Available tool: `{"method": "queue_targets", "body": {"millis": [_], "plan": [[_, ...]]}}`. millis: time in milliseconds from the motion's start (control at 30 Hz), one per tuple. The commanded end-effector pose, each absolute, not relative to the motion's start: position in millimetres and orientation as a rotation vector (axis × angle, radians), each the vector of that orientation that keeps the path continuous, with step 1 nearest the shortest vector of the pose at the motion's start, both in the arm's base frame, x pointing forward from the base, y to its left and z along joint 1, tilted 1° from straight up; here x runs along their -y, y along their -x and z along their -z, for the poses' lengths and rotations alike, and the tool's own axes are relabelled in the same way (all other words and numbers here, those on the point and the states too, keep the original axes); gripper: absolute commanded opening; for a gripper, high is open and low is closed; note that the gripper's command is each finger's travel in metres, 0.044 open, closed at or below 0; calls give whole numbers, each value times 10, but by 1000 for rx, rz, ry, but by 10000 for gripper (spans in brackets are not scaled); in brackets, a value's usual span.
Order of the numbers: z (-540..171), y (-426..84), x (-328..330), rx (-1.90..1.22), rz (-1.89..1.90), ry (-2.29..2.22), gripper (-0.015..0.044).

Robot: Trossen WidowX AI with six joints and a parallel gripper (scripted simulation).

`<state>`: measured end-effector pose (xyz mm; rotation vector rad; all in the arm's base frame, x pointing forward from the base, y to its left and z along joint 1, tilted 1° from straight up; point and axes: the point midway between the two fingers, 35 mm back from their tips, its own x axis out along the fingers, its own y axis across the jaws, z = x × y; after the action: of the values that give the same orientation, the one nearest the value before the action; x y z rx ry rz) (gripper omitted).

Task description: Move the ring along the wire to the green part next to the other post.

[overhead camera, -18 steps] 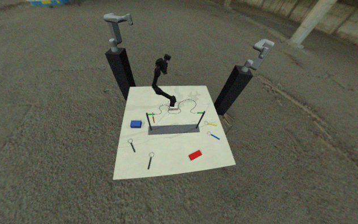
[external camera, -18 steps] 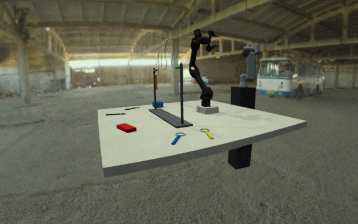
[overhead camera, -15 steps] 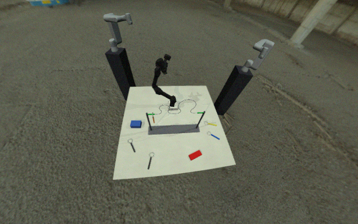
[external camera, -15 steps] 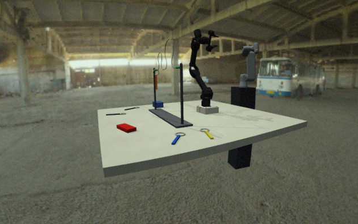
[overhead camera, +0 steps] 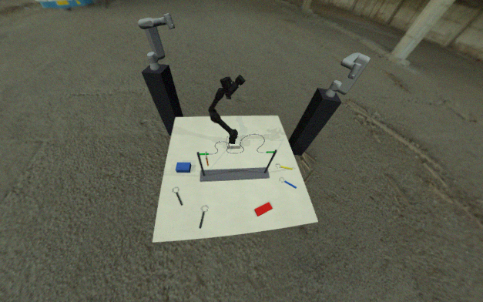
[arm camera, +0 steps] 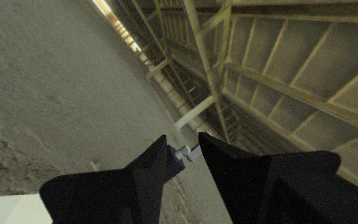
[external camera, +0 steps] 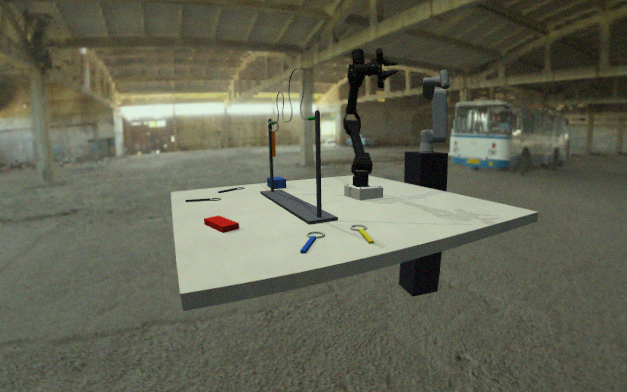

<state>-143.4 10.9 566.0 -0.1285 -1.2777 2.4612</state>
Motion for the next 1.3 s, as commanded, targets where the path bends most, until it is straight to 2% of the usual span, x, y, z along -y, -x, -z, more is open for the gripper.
{"method": "queue_targets", "body": {"millis": [0,300,667,967,1267], "plan": [[-5630,1362,-457,1150,-2384,183,160],[-5524,941,-1233,861,-2138,280,160],[-5311,54,-1856,552,-1792,319,160],[-5072,-839,-1998,337,-1484,299,160],[-4782,-1733,-1778,159,-1160,245,160]]}}
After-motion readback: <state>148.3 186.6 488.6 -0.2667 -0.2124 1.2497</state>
